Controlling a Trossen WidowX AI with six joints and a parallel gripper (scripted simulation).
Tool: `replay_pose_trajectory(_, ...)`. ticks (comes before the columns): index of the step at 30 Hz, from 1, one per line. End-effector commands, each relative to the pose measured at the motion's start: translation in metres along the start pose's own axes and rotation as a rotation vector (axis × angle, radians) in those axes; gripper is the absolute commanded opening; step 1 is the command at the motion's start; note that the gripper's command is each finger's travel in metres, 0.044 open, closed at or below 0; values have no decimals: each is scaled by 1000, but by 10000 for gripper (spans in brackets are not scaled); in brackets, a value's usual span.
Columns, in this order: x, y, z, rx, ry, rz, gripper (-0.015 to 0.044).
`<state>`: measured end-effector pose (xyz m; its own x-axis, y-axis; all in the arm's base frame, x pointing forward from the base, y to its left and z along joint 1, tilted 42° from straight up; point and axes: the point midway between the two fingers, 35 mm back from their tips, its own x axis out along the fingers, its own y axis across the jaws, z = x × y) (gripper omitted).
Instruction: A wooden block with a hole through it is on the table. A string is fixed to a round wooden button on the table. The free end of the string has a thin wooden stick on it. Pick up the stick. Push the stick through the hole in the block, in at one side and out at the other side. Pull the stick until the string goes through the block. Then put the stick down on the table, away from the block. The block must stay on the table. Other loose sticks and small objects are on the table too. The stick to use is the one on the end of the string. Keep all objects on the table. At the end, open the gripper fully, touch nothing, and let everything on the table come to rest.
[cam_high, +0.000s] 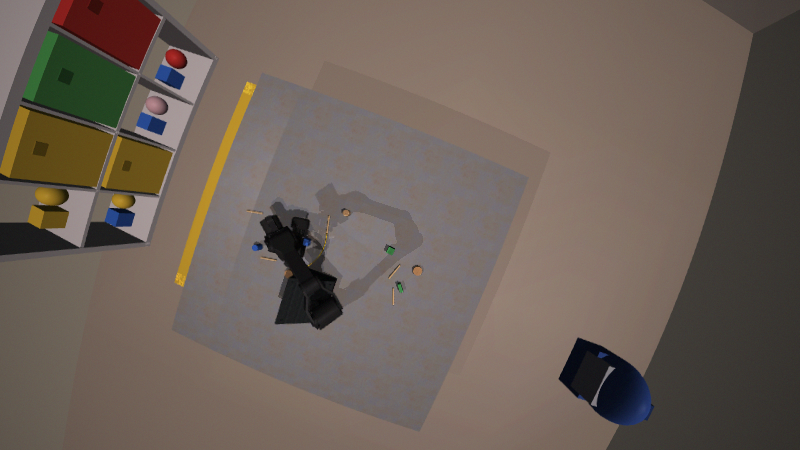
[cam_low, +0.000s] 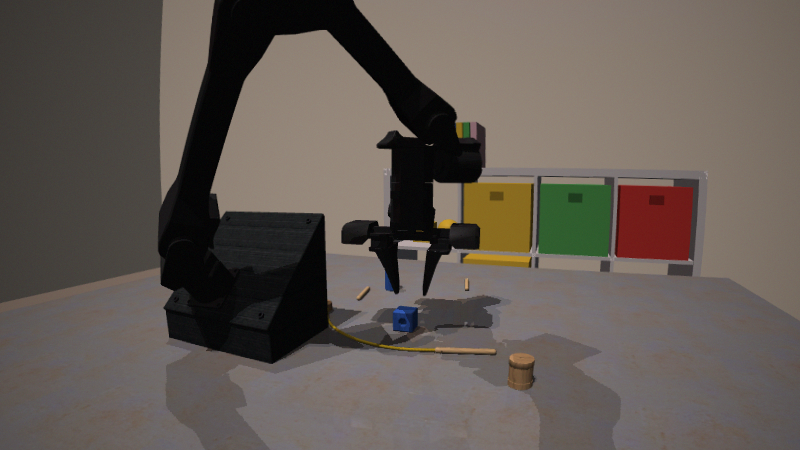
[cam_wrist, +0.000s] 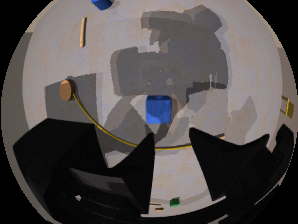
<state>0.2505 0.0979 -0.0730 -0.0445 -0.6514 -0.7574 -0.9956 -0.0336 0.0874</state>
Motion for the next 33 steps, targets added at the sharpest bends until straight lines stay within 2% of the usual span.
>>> replay_pose_trajectory(1, -5, -26, -26, 652, -6, -14, 289)
replay_pose_trajectory(7, -4, -47, -56, 1341, -5, -18, 440)
replay_pose_trajectory(11, -4, -52, -65, 1513, -4, -20, 440)
replay_pose_trajectory(30, -4, -52, -65, 1513, -4, -20, 440)
replay_pose_trajectory(33, -4, -52, -65, 1513, -4, -20, 361)
